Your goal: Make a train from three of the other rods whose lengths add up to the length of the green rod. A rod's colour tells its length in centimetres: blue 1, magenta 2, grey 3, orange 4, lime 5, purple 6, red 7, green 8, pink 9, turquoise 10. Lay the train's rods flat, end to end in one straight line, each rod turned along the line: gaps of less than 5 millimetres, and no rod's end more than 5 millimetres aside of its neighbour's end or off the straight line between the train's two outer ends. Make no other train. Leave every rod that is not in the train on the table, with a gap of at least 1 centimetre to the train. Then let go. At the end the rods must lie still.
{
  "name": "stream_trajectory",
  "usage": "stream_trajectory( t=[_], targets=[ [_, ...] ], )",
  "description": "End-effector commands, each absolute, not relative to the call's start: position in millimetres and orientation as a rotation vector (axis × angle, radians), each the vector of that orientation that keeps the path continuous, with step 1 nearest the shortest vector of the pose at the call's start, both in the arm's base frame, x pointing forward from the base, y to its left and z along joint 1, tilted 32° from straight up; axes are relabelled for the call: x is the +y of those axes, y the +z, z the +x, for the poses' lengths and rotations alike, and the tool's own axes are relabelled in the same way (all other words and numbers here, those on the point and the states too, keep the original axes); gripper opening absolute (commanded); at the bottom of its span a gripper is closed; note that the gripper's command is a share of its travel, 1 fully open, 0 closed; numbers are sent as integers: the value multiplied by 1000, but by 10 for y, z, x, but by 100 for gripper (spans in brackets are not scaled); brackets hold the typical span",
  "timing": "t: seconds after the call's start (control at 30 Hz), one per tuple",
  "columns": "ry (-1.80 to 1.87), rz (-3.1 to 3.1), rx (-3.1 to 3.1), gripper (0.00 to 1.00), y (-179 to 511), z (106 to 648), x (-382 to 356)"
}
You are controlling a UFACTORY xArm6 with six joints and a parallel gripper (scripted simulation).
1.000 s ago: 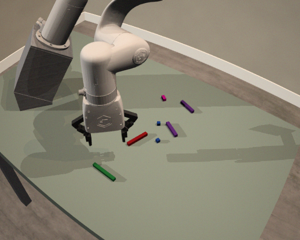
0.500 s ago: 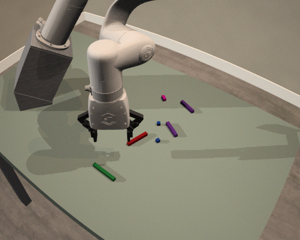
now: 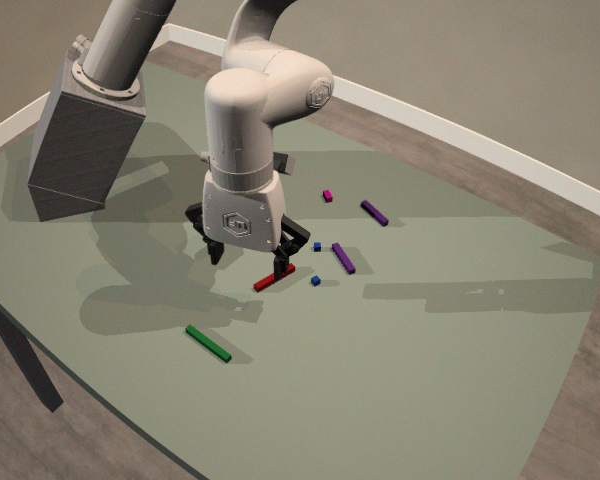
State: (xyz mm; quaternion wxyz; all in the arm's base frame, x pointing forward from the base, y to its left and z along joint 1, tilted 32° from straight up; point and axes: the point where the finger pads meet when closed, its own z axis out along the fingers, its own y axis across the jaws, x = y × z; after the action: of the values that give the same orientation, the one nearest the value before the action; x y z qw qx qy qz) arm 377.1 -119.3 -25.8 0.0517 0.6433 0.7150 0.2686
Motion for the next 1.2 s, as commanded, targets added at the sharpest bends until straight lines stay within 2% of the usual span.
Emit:
stream_trajectory(
  t=[0.0, 1.17],
  targets=[
    [812, 2173, 2058, 100, -159, 3846, -1061],
    [843, 2958, 1185, 100, 274, 4072, -325]
  ],
)
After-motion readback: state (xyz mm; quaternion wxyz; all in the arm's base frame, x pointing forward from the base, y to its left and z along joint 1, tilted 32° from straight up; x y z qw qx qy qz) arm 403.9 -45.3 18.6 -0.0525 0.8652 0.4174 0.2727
